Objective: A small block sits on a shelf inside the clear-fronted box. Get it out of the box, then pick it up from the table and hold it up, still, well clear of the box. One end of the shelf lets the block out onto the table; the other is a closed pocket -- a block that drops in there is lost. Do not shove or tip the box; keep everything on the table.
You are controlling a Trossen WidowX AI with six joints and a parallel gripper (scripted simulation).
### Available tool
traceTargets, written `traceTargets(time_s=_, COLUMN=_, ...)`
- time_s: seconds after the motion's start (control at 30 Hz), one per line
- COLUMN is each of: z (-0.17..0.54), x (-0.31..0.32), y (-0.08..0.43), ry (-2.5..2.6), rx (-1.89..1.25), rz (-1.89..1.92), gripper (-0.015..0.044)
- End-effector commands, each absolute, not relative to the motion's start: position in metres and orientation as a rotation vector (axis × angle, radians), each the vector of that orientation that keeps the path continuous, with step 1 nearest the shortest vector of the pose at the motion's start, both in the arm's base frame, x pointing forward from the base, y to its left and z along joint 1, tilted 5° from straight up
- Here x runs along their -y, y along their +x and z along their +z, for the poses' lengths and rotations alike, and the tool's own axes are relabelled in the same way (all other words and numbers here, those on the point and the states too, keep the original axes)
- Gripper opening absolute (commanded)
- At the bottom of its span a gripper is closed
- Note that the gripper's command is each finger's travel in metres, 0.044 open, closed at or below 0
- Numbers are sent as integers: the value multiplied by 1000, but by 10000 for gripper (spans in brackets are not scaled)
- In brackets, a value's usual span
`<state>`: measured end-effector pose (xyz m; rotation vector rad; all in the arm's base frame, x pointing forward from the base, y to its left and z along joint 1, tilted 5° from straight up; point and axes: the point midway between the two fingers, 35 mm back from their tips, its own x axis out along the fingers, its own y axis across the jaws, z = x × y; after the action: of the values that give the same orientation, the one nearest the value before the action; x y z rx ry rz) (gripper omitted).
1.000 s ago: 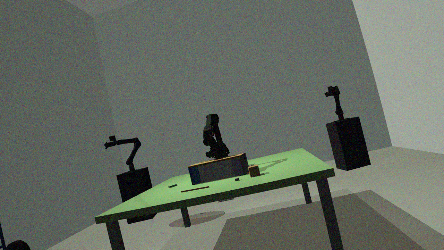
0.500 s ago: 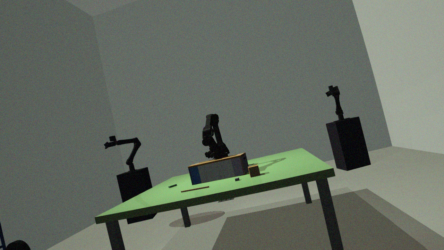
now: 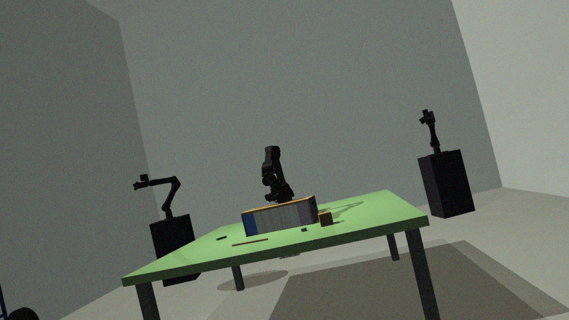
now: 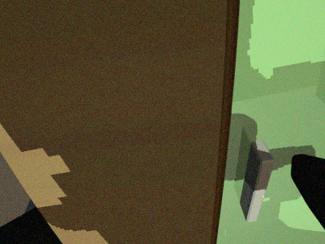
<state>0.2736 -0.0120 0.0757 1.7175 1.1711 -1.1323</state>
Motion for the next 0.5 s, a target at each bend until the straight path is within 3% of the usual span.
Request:
traceTargets(time_s=0.0, z=75, x=11, y=274, ry=1715, rx=-1165, rz=-1135, gripper=400)
traceTargets(time_s=0.47, z=75, x=16, y=273, ry=1715, rx=-1165, rz=-1135, gripper=400)
